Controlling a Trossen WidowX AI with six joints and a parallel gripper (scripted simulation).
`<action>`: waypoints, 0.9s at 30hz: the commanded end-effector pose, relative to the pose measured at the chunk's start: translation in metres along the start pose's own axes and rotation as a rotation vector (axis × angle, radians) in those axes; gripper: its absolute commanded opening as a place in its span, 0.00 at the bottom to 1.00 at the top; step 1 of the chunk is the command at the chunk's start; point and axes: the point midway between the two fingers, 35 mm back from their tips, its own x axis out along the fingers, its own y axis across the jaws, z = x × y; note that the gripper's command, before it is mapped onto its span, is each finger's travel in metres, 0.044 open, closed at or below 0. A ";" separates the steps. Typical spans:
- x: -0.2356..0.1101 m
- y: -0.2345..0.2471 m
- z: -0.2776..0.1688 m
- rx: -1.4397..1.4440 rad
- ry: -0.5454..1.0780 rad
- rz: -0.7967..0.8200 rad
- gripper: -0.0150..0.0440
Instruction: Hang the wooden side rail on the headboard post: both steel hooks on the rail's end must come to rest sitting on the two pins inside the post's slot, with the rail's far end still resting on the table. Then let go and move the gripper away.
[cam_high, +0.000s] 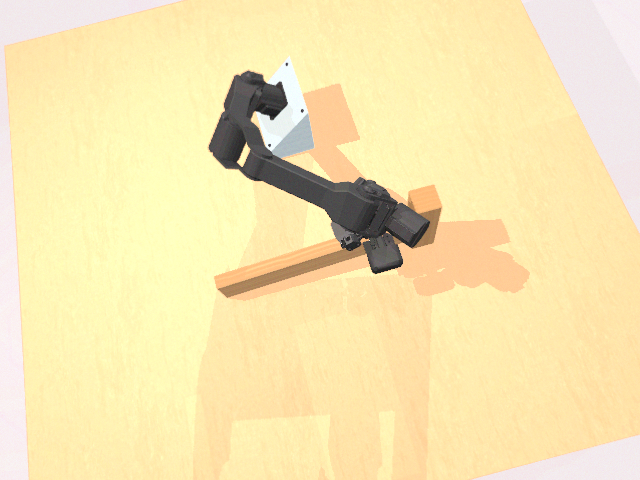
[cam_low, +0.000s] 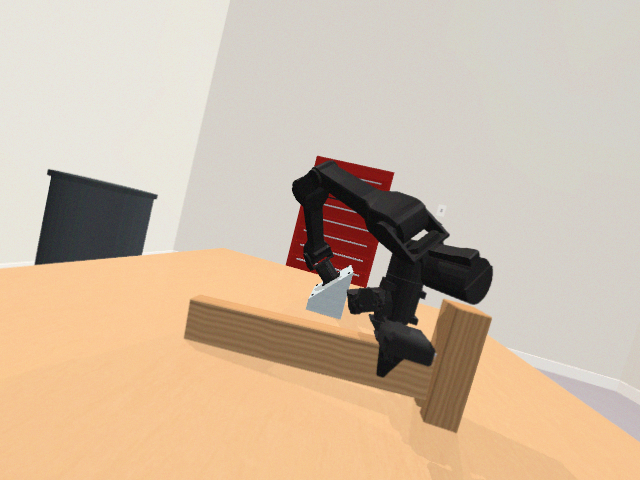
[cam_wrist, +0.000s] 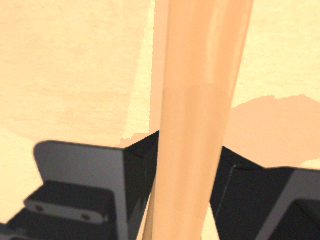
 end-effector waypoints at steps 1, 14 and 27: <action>0.000 0.000 -0.002 -0.002 0.006 0.002 0.25; 0.002 0.000 -0.002 -0.002 0.006 0.002 0.25; 0.004 0.000 -0.002 -0.002 0.006 0.002 0.25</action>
